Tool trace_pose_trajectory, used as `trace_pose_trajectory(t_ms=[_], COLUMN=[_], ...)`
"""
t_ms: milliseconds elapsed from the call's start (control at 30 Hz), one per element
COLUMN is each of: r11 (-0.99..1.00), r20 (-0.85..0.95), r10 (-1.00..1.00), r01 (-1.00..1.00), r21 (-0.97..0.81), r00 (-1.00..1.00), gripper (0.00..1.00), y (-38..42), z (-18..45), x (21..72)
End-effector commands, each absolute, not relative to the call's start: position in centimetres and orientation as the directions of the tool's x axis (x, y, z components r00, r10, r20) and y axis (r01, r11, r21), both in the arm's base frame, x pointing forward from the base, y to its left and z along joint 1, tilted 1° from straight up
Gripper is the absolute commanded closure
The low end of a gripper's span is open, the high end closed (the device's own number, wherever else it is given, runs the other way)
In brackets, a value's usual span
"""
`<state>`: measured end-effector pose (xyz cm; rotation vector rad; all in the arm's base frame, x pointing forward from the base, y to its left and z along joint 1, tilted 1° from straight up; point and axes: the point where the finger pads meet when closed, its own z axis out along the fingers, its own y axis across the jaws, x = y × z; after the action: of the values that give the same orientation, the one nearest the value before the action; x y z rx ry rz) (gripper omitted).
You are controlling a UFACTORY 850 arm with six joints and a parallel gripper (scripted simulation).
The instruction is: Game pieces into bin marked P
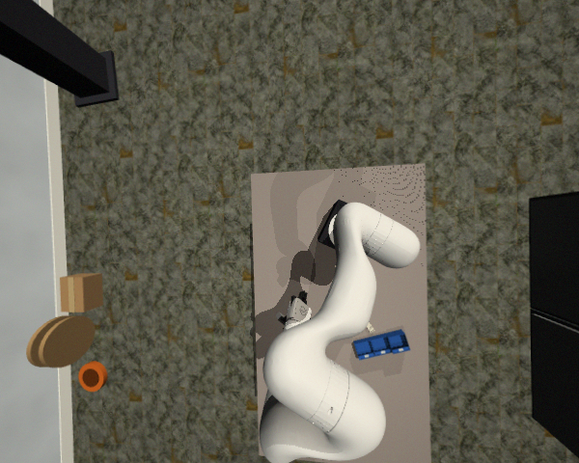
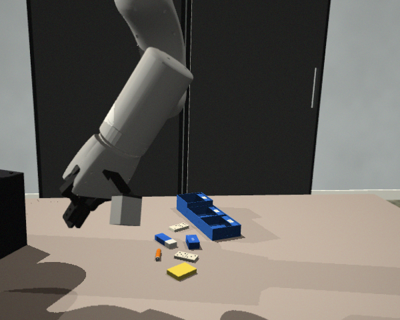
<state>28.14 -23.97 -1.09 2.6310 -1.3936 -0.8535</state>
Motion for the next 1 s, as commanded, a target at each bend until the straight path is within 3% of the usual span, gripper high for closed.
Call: trace_pose_trajectory(t_ms=[0, 133, 967], r11=[-0.627, -0.708, -0.871], r20=[-0.433, -0.391, -0.257], r10=[-0.754, -0.689, -0.486], r01=[-0.736, -0.681, -0.487], r21=[0.253, 0.187, 0.062], r00=[0.494, 0.610, 0.835], gripper=[0.93, 0.93, 0.93], y=[-23.1, -21.8, -15.7], z=[-0.9, -0.7, 0.8], x=[30.1, 32.3, 40.3])
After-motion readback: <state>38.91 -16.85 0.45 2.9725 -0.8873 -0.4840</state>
